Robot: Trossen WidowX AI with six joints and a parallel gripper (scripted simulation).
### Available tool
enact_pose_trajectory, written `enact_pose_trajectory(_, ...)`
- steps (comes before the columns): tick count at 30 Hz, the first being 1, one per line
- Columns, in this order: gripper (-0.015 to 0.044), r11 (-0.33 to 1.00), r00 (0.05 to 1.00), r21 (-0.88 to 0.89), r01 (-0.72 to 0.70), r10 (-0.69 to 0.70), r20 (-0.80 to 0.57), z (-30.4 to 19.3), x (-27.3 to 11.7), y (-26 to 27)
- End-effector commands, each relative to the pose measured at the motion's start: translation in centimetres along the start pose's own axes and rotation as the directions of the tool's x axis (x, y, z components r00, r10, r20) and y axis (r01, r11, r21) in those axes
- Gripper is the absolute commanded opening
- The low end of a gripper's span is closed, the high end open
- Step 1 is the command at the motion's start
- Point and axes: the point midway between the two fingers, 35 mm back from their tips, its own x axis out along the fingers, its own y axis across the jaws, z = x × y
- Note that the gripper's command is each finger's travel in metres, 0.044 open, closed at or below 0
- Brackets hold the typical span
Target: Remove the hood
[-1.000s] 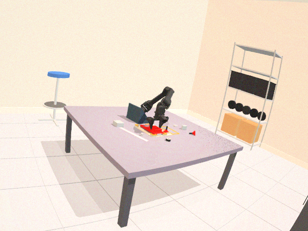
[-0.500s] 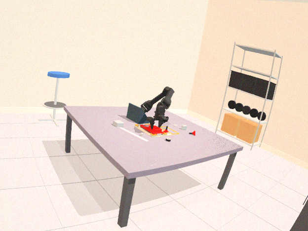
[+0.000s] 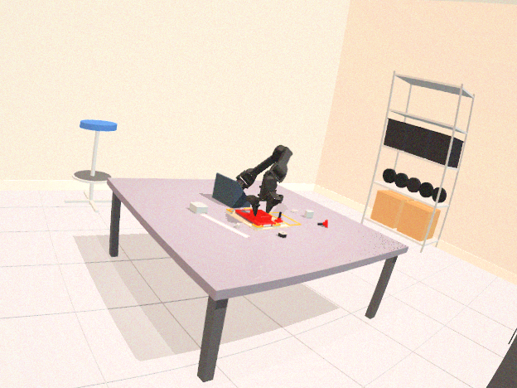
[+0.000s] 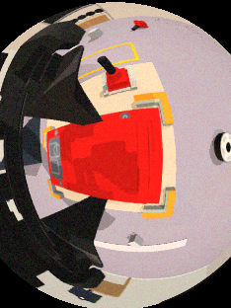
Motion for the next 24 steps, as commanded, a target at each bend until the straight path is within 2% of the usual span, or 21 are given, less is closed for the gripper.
enact_pose_trajectory(1, 0.0000, 1.000, 1.000, -0.004, 0.008, -0.008, 0.006, 0.2, -0.6, -0.1)
enact_pose_trajectory(24, 0.0000, 1.000, 1.000, -0.003, 0.008, -0.008, 0.006, 0.1, -2.1, -0.1)
